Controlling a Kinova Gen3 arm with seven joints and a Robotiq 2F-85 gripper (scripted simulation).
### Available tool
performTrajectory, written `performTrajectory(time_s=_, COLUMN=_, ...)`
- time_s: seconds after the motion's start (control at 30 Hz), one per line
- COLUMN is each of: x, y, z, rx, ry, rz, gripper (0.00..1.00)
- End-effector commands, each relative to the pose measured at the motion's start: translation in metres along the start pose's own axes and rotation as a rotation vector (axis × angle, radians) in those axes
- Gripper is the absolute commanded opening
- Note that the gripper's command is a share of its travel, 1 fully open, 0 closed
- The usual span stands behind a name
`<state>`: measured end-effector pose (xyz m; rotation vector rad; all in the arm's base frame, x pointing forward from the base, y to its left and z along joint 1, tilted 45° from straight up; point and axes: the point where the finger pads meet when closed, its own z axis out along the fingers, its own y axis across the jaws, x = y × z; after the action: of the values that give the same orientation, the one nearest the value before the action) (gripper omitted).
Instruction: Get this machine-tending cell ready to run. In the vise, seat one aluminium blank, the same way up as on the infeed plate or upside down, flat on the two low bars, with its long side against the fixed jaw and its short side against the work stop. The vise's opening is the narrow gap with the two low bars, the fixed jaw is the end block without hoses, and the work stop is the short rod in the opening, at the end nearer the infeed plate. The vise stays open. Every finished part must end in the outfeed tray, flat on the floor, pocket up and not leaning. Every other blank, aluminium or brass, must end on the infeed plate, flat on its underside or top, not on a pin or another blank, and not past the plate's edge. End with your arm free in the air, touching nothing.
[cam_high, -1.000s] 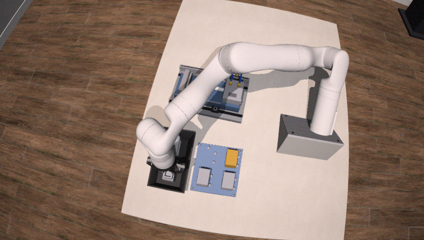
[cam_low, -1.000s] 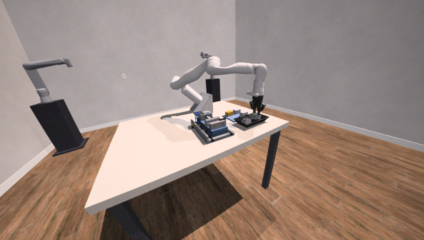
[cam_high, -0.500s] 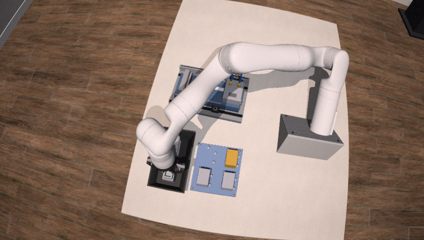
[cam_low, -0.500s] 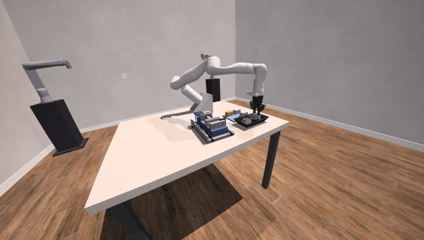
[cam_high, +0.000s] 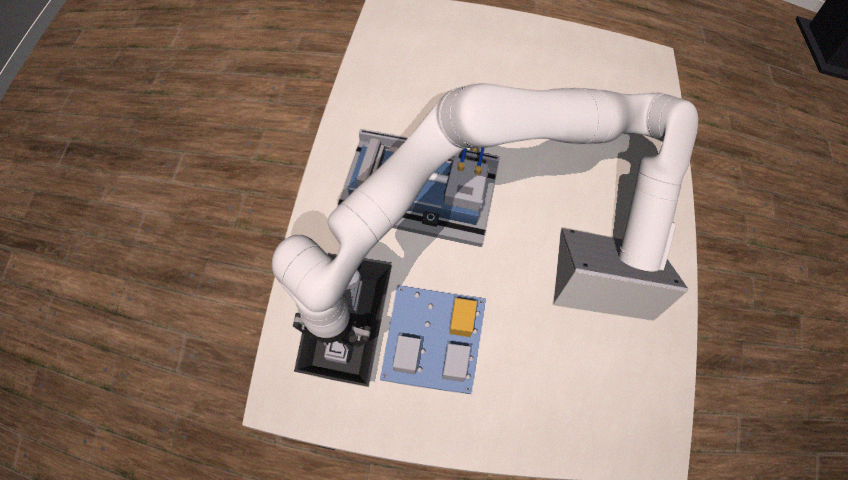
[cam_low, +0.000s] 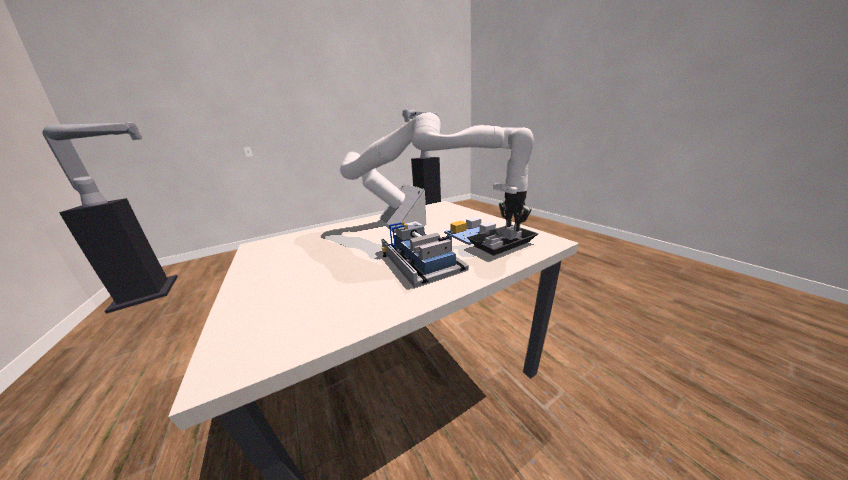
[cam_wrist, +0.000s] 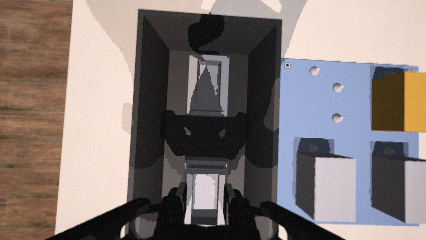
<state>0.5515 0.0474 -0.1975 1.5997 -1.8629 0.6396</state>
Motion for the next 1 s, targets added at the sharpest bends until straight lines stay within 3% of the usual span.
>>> performTrajectory(time_s=0.0, x=0.0019, y=-0.0045, z=0.0024, rx=0.011, ry=0.002, rz=-0.009, gripper=0.0)
performTrajectory(time_s=0.97, x=0.0016, y=-0.0064, z=0.0115, rx=0.011, ry=0.001, rz=-0.008, gripper=0.0)
